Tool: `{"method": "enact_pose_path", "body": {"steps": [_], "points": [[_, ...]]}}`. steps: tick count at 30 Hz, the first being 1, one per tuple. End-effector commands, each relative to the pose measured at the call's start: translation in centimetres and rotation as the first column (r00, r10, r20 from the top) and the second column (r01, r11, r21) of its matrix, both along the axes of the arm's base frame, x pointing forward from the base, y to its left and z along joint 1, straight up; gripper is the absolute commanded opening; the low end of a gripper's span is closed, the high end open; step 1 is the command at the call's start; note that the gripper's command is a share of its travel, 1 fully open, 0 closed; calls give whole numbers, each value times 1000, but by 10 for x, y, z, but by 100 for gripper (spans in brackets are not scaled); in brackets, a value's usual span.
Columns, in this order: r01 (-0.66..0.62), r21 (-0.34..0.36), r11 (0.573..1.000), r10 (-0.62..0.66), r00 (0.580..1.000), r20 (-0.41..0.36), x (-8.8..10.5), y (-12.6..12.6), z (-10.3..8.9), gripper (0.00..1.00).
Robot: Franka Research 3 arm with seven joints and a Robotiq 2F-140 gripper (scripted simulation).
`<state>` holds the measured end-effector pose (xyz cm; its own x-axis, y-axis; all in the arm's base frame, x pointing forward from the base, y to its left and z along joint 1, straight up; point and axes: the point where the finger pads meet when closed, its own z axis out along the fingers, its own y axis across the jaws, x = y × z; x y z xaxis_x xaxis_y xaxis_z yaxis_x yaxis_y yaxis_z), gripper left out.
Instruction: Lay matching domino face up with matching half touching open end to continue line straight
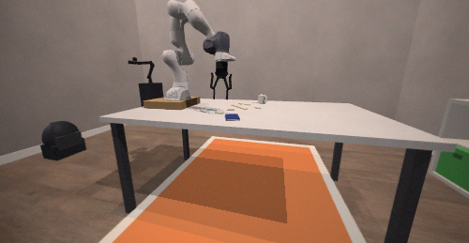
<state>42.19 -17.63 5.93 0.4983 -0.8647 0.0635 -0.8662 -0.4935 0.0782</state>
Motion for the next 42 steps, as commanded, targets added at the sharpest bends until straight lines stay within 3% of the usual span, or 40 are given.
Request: {"method": "enact_pose_path", "body": {"steps": [1, 13, 15, 16, 23, 42], "points": [[-273, 36, 961, 273, 962, 1, 2, 1, 0, 33], [-549, 59, 834, 550, 835, 3, 2, 1, 0, 33], [-549, 59, 834, 550, 835, 3, 2, 1, 0, 33], [-603, 69, 795, 604, 797, 7, 2, 1, 0, 33], [-712, 97, 695, 713, 700, 30, 2, 1, 0, 33], [-712, 98, 695, 713, 700, 30, 2, 0, -6, 33]]}}
